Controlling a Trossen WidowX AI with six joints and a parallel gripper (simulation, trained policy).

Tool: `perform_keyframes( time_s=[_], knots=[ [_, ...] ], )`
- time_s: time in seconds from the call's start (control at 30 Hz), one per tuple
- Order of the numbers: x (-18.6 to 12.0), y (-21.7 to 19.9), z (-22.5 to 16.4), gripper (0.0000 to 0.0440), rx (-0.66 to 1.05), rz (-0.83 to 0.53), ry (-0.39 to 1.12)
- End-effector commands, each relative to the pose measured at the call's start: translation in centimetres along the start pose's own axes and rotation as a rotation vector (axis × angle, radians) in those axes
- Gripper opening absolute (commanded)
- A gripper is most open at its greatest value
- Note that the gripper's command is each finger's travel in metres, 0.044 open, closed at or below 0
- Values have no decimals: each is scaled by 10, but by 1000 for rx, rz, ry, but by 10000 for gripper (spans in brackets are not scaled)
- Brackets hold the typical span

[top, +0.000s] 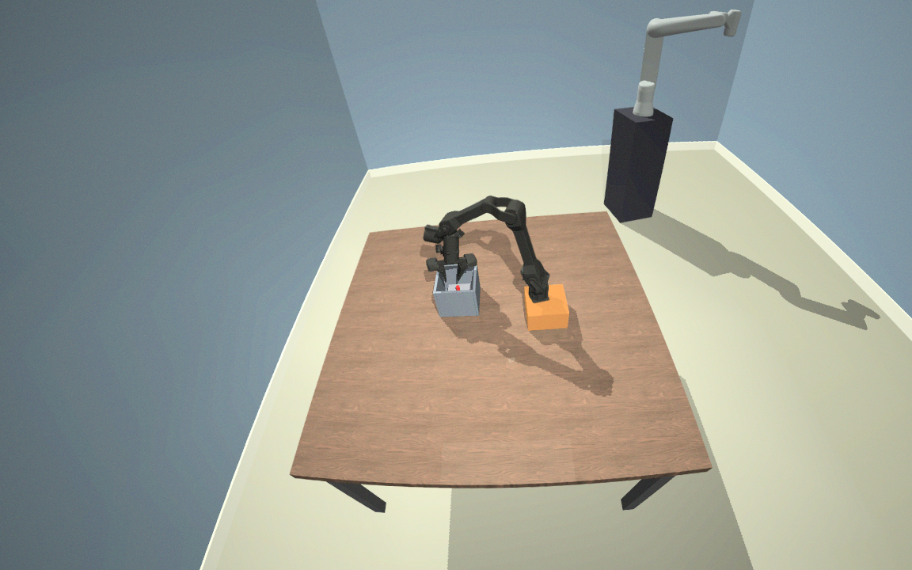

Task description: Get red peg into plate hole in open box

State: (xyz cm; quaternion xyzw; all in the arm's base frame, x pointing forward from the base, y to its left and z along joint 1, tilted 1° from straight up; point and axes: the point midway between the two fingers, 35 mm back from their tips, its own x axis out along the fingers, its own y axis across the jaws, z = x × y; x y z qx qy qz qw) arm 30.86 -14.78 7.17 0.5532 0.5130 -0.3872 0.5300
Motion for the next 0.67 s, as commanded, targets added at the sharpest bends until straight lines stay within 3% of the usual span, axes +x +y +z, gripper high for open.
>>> perform_keyframes(
  time_s=[0.0, 0.63],
  knots=[
    [-10, 4, 3, 238, -6, 31, 8],
    [-70, 30, 27, 261, -38, 214, -43]
  ],
)
